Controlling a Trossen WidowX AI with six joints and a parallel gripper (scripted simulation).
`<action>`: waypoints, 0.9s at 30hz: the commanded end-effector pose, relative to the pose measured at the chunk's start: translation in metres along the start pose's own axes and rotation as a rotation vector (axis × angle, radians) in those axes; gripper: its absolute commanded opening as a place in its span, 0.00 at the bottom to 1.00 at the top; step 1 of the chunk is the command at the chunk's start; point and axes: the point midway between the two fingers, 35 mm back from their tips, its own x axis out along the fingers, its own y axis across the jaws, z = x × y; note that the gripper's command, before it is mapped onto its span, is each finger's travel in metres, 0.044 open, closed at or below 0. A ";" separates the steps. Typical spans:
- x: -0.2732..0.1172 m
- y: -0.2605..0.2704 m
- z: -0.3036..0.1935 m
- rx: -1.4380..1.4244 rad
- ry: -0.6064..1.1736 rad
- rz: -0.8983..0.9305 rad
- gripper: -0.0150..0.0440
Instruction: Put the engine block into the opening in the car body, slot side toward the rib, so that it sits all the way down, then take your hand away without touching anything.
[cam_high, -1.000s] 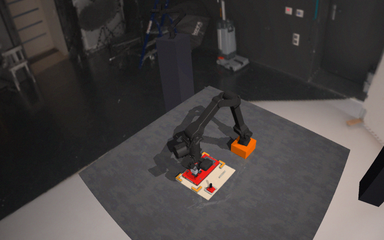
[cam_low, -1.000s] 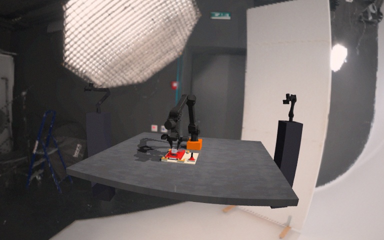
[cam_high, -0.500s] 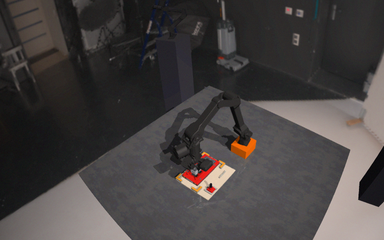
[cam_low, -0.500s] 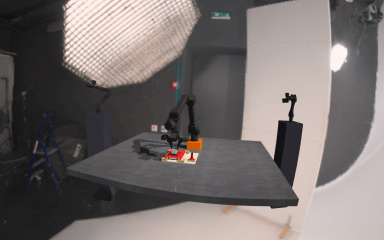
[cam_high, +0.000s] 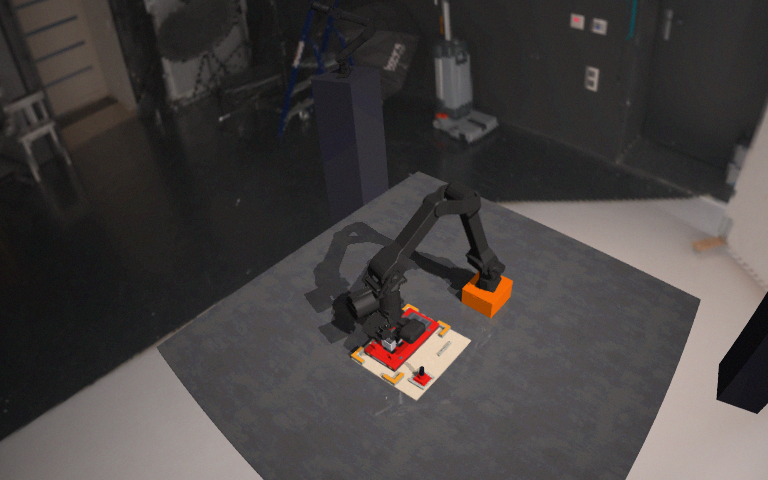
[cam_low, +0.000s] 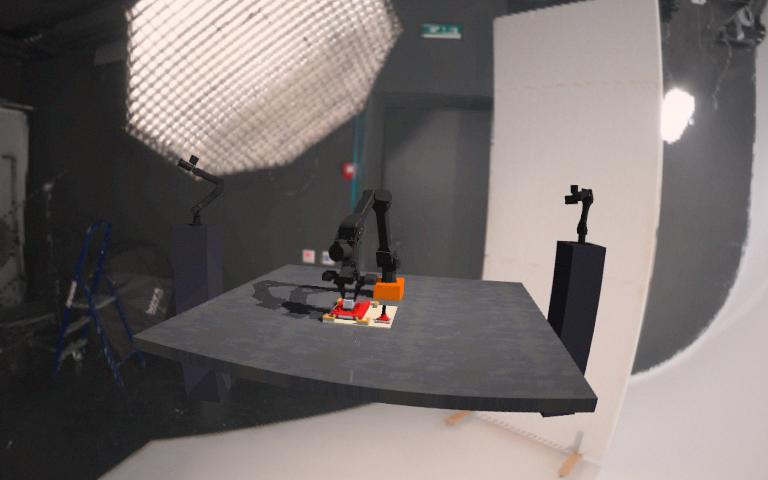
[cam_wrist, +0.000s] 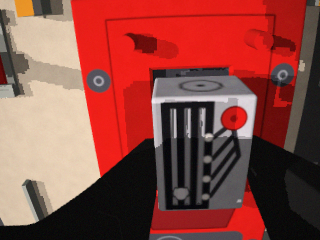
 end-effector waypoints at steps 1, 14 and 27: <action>0.001 0.001 0.000 0.003 -0.001 0.005 0.52; 0.004 0.001 0.000 0.003 -0.001 0.005 0.52; 0.007 0.001 0.000 0.004 -0.001 0.005 0.52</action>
